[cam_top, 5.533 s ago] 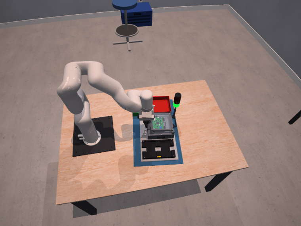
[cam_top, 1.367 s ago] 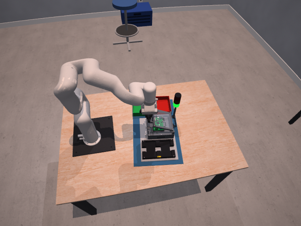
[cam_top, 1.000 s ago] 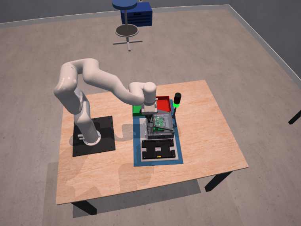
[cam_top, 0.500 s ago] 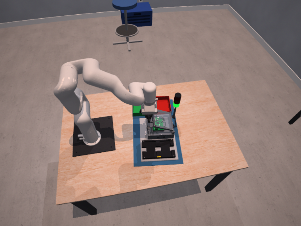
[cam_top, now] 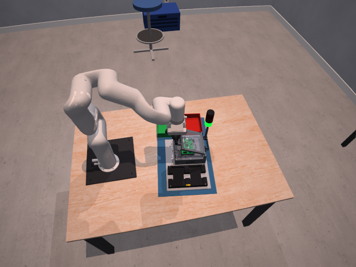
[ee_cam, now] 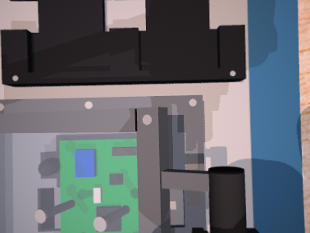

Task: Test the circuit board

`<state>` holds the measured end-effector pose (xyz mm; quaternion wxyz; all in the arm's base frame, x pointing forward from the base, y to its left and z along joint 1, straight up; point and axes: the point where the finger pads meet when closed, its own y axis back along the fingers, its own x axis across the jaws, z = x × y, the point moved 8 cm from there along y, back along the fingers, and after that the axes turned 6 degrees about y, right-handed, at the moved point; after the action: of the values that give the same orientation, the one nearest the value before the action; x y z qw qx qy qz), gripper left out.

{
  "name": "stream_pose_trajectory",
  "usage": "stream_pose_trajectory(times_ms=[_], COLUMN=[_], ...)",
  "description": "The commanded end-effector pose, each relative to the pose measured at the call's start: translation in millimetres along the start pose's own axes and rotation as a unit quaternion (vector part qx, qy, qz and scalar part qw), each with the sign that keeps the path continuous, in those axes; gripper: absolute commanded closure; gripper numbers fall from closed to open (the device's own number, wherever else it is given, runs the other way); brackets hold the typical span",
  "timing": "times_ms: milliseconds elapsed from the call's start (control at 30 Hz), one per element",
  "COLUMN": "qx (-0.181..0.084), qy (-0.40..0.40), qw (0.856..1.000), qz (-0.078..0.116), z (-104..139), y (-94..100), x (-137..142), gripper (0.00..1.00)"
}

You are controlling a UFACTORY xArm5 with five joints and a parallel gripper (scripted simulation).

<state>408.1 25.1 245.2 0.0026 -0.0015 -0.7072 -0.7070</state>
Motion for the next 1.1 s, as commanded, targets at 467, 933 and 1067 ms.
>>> stream_pose_trajectory(times_ms=[467, 933, 1067], qx=[0.000, 0.000, 0.000], qy=[0.000, 0.000, 0.000], qw=[1.000, 1.000, 1.000], qz=[-0.003, -0.003, -0.003], z=[-2, -3, -3], y=[45.4, 56.3, 56.3], x=[-27, -36, -36], gripper=[1.00, 1.00, 1.00])
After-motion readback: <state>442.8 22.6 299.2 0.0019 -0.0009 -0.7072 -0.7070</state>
